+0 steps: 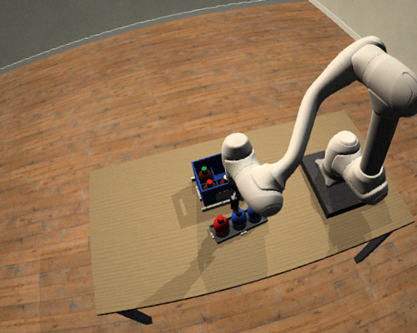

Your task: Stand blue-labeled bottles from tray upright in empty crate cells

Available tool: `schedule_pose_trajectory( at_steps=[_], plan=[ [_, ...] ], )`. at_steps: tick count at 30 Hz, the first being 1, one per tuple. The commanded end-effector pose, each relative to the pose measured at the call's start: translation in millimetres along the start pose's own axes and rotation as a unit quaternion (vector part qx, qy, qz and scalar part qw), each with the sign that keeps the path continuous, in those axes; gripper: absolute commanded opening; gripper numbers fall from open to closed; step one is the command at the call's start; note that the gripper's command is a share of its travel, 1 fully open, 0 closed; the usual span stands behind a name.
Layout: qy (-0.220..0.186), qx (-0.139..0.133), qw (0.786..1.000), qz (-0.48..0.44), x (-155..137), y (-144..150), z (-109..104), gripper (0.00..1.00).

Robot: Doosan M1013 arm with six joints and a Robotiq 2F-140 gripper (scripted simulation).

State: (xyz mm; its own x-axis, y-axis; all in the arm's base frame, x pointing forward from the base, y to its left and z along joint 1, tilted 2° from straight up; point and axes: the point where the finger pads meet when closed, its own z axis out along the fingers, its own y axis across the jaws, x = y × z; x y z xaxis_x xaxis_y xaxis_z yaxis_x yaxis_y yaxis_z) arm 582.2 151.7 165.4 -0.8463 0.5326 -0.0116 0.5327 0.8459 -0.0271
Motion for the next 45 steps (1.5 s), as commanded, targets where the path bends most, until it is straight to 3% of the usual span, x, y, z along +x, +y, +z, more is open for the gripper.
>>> schedule_pose_trajectory(
  at_steps=[1, 45],
  plan=[
    [0.0, 0.0, 1.0, 0.0, -0.1, 0.0, 2.9, 0.38],
    [0.0, 0.0, 1.0, 0.0, -0.3, 0.1, 12.7, 0.38]
  ],
)
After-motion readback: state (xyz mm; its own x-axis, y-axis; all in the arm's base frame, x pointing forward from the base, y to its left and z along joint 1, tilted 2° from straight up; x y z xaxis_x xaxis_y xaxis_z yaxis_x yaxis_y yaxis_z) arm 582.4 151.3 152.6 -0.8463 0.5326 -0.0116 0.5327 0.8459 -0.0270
